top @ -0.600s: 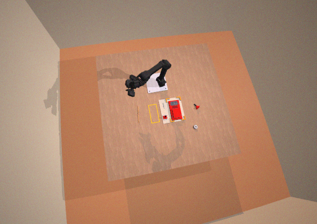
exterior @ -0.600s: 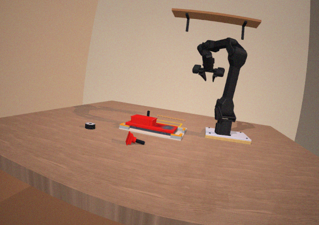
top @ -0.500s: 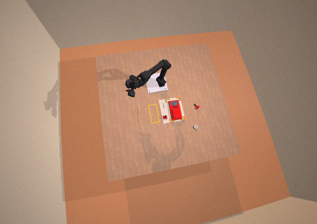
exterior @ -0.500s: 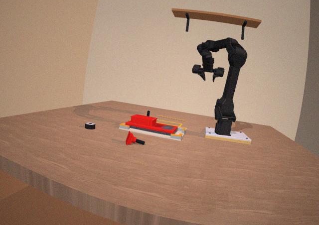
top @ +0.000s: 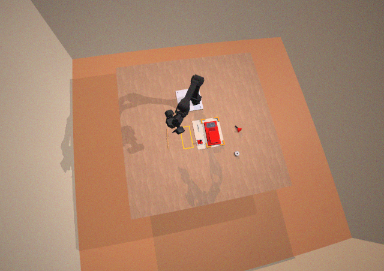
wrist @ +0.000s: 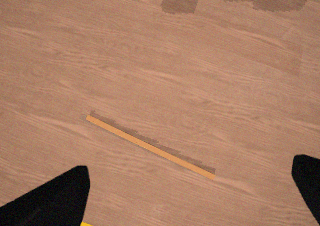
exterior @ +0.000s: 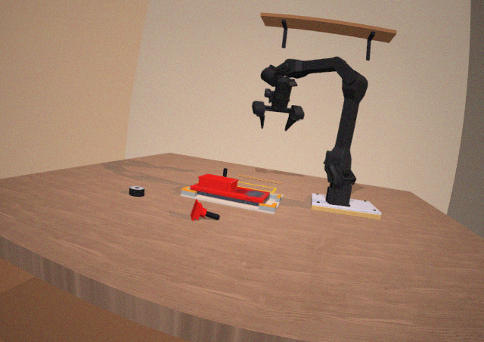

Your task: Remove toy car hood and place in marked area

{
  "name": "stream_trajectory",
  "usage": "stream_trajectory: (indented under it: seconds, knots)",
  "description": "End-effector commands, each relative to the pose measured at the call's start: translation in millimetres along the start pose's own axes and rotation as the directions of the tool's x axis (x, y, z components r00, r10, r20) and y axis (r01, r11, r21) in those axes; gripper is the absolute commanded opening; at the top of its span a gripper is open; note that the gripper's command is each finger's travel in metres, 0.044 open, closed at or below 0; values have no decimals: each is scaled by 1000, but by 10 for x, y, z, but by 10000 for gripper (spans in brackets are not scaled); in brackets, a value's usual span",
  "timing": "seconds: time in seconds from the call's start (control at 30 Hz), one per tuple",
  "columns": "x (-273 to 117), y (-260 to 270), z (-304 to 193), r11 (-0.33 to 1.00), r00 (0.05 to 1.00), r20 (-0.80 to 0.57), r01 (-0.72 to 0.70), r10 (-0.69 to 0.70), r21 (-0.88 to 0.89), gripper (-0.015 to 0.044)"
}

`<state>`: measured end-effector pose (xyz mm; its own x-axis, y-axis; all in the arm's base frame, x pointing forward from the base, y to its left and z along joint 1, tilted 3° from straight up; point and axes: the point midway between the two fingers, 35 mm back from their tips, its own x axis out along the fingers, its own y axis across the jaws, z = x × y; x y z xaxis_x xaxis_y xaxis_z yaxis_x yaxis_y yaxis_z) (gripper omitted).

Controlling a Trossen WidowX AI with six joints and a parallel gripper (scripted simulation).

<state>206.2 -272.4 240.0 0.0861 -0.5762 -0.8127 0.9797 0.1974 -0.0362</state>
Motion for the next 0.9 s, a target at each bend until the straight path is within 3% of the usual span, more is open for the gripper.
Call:
stream_trajectory:
  seconds: [0.0, 0.23, 0.43, 0.67, 0.87]
  knots:
    - [-34, 450, -267, 984, 994, -73, -88, 78, -157, 440]
    - [-165, 1266, -953, 872, 959, -229, -251, 166, -420, 440]
    - [-383, 1764, -1686, 696, 913, -367, -380, 178, -609, 440]
    - [-684, 2051, -2565, 450, 857, -504, -492, 102, -745, 440]
    - [-760, 2085, -2785, 388, 844, -533, -512, 62, -766, 440]
